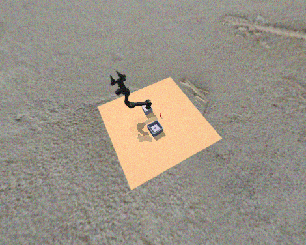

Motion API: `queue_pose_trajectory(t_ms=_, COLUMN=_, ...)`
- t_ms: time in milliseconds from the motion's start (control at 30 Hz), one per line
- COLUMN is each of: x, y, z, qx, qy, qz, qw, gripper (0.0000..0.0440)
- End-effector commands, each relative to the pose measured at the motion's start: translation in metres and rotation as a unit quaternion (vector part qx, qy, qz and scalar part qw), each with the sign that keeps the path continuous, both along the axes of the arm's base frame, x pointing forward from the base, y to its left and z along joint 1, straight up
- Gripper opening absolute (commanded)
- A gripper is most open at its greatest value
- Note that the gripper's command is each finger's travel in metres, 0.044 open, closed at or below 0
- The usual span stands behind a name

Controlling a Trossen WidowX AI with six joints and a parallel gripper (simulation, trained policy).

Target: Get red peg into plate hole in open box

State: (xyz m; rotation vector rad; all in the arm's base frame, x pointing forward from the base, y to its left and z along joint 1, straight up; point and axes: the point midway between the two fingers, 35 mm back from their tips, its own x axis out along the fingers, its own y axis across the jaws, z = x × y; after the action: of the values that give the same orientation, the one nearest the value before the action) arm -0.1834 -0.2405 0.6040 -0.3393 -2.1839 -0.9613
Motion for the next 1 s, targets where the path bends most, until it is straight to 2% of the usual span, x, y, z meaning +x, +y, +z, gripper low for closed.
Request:
queue_pose_trajectory(t_ms=0, x=0.008, y=0.026, z=0.014, qx=-0.05, qy=0.04, qz=0.02, qw=0.998, gripper=0.044)
queue_pose_trajectory(t_ms=233, x=0.029, y=0.075, z=0.036, qx=-0.134, qy=0.117, qz=0.055, qw=0.982, gripper=0.044)
queue_pose_trajectory(t_ms=467, x=0.057, y=0.125, z=0.05, qx=-0.206, qy=0.203, qz=0.09, qw=0.953, gripper=0.044)
queue_pose_trajectory(t_ms=700, x=0.091, y=0.176, z=0.055, qx=-0.265, qy=0.293, qz=0.124, qw=0.91, gripper=0.044)
queue_pose_trajectory(t_ms=967, x=0.138, y=0.232, z=0.05, qx=-0.313, qy=0.399, qz=0.161, qw=0.847, gripper=0.044)
